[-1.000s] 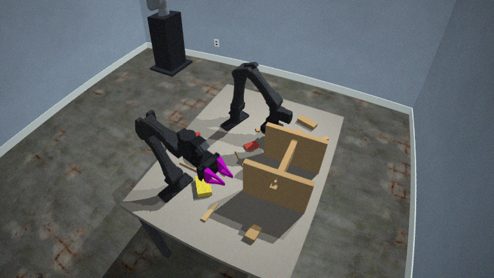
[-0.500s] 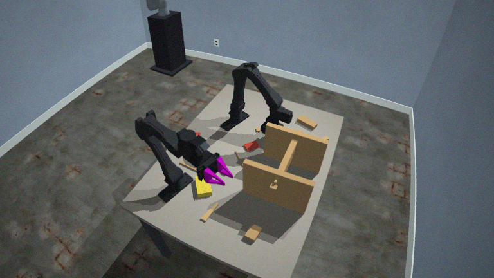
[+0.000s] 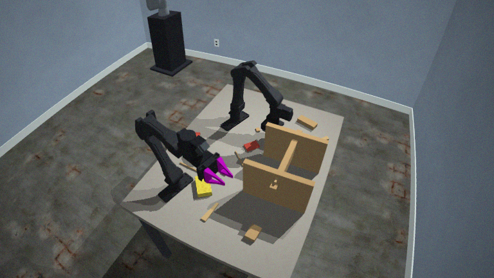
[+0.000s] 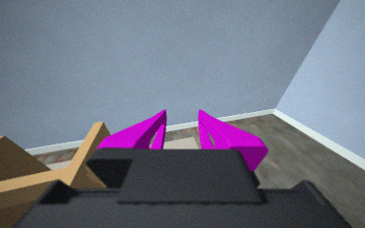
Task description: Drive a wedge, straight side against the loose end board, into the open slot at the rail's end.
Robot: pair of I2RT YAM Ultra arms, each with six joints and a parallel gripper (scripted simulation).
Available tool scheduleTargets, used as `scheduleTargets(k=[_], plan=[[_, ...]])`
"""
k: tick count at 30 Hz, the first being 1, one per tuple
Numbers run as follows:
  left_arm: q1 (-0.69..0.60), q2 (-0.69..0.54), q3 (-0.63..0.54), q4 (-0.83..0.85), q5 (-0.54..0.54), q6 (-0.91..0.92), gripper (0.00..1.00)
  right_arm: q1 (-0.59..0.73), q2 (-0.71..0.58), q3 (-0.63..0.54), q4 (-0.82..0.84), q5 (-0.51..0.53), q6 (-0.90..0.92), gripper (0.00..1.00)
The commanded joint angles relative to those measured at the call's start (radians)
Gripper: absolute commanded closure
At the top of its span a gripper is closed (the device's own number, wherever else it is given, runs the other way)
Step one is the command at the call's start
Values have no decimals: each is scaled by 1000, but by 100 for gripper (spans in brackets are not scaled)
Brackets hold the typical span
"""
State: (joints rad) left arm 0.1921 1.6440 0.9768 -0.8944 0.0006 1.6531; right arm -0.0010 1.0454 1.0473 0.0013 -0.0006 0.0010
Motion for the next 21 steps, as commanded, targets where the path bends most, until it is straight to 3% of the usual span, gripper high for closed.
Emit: scheduleTargets(k=[1, 21], plan=[[9, -39, 39, -52, 12, -10, 98, 11, 1, 38, -10, 7, -5, 59], [14, -80, 127, -180, 12, -17, 98, 11, 1, 38, -10, 7, -5, 59]])
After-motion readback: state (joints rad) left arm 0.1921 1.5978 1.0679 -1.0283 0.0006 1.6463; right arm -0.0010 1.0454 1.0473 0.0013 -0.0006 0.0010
